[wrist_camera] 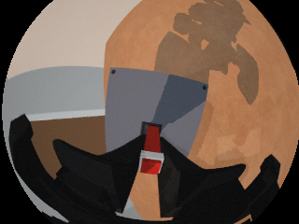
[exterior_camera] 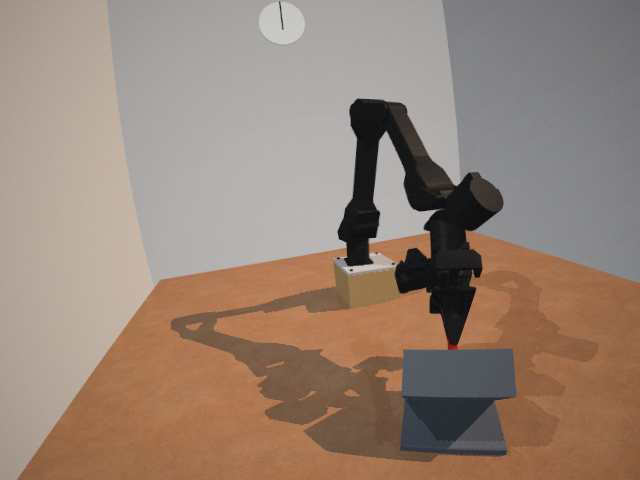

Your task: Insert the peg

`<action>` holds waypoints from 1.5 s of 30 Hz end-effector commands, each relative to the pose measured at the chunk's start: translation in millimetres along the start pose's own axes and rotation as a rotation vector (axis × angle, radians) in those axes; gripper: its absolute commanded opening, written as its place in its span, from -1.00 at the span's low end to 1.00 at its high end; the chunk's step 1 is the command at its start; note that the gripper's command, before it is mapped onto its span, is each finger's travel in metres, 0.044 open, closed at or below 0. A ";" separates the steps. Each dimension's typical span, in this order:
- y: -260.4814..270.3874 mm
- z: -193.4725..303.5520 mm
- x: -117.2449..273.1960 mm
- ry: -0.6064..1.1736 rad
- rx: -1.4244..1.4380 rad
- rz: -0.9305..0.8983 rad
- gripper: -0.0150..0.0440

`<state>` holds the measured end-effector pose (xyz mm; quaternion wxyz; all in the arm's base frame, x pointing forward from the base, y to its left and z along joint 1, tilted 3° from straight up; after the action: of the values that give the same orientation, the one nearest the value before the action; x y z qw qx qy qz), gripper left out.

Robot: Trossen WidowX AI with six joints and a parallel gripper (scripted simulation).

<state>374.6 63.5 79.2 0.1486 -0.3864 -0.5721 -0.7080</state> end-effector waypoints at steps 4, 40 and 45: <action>0.0 -0.1 0.2 0.000 0.000 0.000 0.22; 2.6 4.5 42.1 0.005 0.003 0.002 1.00; 2.8 5.2 49.4 0.006 0.004 0.002 1.00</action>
<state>349.8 78.4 112.8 0.1545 -0.3842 -0.5739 -0.7065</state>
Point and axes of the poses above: the point midway between the two fingers, 35 mm back from their tips, its own x axis back along the fingers, its own y axis across the jaws, z = x × y, the point moved 6 cm from there along x, back along the fingers, and after that the axes turned 1 degree about x, right-handed, at the moved point
